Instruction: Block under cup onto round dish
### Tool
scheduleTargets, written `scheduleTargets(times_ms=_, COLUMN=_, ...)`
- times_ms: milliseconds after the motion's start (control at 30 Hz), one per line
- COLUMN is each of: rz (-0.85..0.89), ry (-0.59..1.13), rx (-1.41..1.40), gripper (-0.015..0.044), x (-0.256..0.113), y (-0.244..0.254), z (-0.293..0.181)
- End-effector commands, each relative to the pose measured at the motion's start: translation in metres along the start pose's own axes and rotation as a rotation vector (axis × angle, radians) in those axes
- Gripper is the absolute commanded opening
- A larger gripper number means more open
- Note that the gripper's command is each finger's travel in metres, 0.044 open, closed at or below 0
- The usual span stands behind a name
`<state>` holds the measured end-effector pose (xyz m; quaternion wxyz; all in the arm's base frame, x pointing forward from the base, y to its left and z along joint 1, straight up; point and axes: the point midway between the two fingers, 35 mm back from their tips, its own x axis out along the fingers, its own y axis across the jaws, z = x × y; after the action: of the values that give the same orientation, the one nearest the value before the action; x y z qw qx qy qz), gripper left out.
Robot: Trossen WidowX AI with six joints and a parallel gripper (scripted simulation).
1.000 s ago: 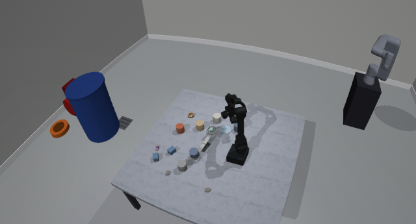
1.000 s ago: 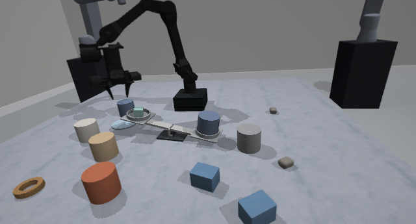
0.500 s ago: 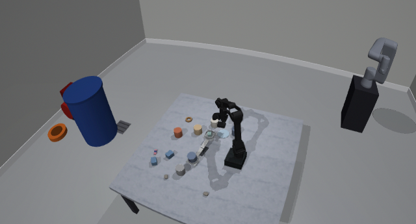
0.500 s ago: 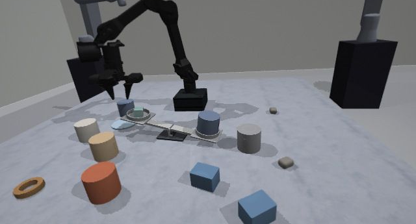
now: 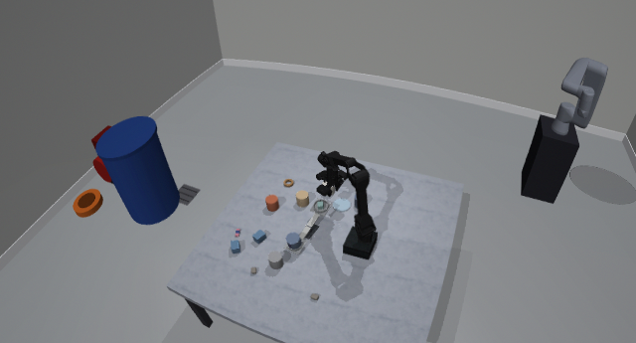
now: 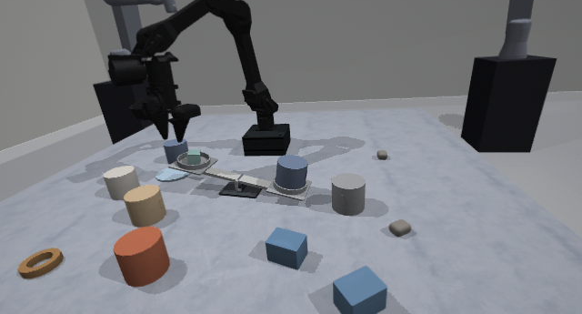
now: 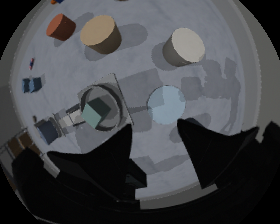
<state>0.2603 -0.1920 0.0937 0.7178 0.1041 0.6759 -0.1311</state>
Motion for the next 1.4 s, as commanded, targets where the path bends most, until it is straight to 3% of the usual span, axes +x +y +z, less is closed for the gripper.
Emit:
scheduleTargets(times_ms=0, rz=0.006, ry=-0.005, rx=0.125, gripper=0.026, x=-0.003, y=0.014, z=0.005)
scheduleTargets(times_ms=733, rz=0.012, ry=0.044, rx=0.812, gripper=0.026, x=-0.016, y=0.082, z=0.014)
scheduleTargets(times_ms=1367, rz=0.011, ry=0.046, rx=0.834, gripper=0.026, x=0.005, y=0.084, z=0.014)
